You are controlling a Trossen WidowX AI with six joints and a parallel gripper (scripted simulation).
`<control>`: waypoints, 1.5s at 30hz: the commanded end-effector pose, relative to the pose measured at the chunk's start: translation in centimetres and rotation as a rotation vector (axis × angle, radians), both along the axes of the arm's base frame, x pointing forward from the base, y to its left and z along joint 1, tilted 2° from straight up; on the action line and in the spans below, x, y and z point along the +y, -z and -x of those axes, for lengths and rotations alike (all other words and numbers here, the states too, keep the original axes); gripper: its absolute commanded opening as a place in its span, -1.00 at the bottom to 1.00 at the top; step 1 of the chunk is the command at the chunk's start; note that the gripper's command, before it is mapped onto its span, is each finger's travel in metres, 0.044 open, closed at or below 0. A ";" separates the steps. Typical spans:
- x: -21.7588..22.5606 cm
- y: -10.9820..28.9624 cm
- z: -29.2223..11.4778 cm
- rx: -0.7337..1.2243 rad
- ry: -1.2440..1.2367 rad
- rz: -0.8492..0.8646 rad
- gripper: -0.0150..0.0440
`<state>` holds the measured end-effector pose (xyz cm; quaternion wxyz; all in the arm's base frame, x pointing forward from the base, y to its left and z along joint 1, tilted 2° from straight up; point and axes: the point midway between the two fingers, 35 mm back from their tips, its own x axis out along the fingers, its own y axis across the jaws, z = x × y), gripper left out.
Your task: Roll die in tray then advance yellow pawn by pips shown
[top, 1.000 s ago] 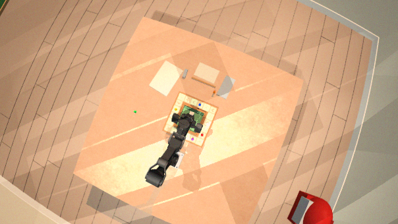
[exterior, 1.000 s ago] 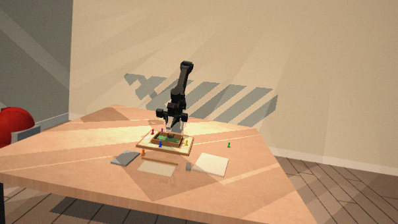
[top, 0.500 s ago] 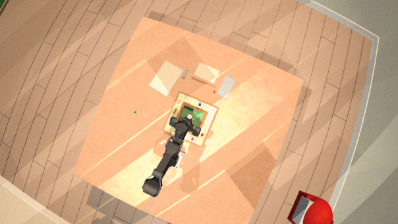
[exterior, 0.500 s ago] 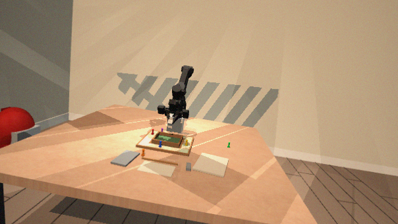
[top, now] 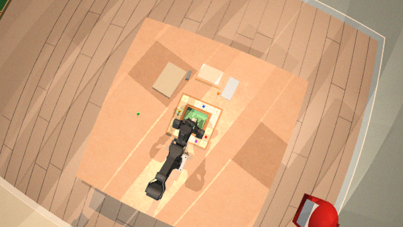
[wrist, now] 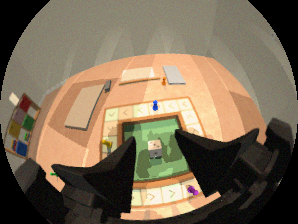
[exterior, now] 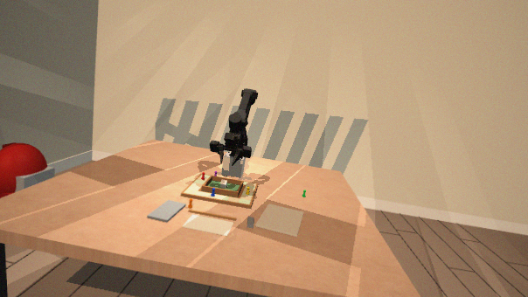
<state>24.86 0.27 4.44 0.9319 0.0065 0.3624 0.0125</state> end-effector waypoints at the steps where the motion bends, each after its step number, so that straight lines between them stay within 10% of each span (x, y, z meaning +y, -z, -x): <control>1: -0.1 -3.0 -0.3 -0.018 0.003 -0.002 0.58; 6: -0.1 -3.8 -0.2 -0.009 0.004 -0.003 1.00; 27: 0.0 0.0 -2.3 0.740 -0.007 0.004 1.00; 36: 10.8 2.6 -4.7 0.818 -0.086 0.031 0.20; 45: 11.5 3.1 -4.5 0.825 -0.092 0.036 0.19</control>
